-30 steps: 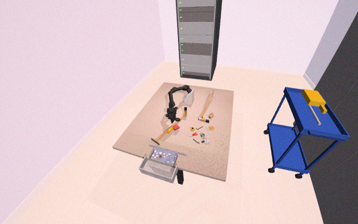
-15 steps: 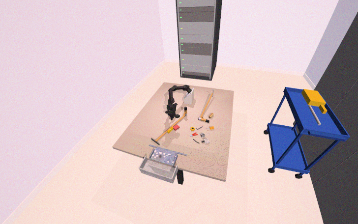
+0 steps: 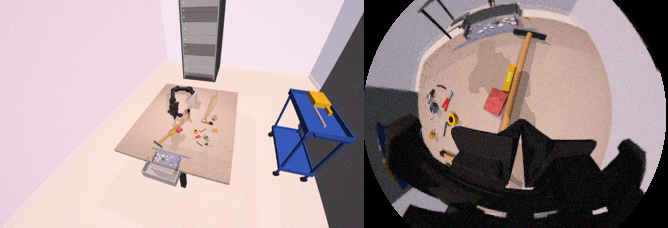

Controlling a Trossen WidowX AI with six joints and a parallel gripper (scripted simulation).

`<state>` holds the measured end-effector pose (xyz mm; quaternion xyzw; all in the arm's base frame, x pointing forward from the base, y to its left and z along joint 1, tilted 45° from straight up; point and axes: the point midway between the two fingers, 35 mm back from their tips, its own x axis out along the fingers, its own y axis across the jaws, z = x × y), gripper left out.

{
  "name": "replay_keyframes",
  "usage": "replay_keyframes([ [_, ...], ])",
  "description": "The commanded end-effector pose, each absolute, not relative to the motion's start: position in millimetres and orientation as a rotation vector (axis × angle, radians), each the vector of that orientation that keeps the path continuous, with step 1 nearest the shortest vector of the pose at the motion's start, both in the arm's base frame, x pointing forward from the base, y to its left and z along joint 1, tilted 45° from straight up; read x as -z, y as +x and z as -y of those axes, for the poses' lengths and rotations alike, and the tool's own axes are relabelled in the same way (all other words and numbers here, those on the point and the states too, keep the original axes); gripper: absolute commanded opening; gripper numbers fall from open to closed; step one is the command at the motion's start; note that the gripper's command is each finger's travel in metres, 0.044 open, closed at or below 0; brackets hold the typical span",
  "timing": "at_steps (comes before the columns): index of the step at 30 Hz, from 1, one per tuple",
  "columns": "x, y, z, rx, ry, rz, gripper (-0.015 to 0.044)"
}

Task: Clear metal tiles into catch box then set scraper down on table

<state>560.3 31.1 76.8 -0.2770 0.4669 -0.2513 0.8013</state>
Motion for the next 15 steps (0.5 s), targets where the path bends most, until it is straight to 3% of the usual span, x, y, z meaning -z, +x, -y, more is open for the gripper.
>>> replay_keyframes([
  [1, -90, 551, -38, 0.531, -0.589, -1.021, 0.0000],
  [15, -111, 523, -43, 0.534, -0.600, -1.111, 0.0000],
])
